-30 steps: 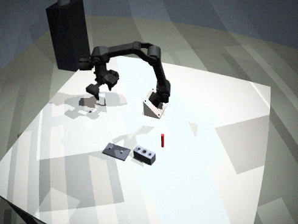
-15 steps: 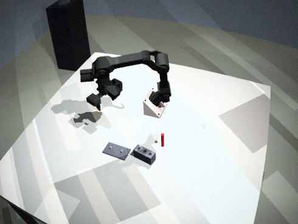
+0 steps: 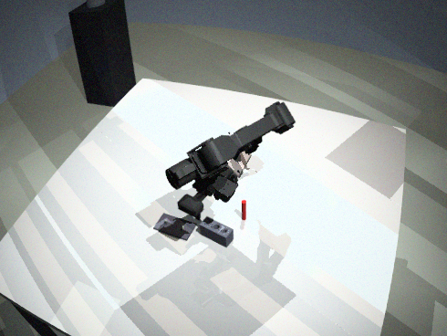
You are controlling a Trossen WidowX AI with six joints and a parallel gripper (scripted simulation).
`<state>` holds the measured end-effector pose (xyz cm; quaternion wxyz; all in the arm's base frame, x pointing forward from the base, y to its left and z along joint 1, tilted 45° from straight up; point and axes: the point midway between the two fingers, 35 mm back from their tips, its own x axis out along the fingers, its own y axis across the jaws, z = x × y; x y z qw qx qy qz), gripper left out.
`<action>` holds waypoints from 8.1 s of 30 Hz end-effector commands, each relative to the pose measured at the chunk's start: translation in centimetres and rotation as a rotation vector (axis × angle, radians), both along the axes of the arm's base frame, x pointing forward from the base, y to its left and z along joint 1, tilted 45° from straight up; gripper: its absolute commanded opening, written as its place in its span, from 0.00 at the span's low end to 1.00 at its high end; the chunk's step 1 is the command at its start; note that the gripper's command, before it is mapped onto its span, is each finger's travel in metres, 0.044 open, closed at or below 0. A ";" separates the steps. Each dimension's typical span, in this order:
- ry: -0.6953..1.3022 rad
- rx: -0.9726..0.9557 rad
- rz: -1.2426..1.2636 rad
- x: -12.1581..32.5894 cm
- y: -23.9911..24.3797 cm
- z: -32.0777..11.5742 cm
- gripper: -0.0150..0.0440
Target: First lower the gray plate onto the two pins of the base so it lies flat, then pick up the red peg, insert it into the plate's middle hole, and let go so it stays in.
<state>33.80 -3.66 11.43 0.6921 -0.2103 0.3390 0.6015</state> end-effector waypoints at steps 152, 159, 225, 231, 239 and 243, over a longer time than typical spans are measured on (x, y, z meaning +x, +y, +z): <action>-0.068 0.012 0.070 1.0 -2.5 -5.3 0.25; -0.085 0.011 0.088 1.2 -3.1 -7.5 0.25; -0.127 0.009 0.130 1.3 -2.1 -15.0 0.25; -0.128 0.009 0.130 1.3 -1.6 -15.5 0.25; -0.128 0.005 0.134 1.3 -1.9 -15.3 0.30; -0.128 0.005 0.134 1.3 -1.9 -15.3 0.48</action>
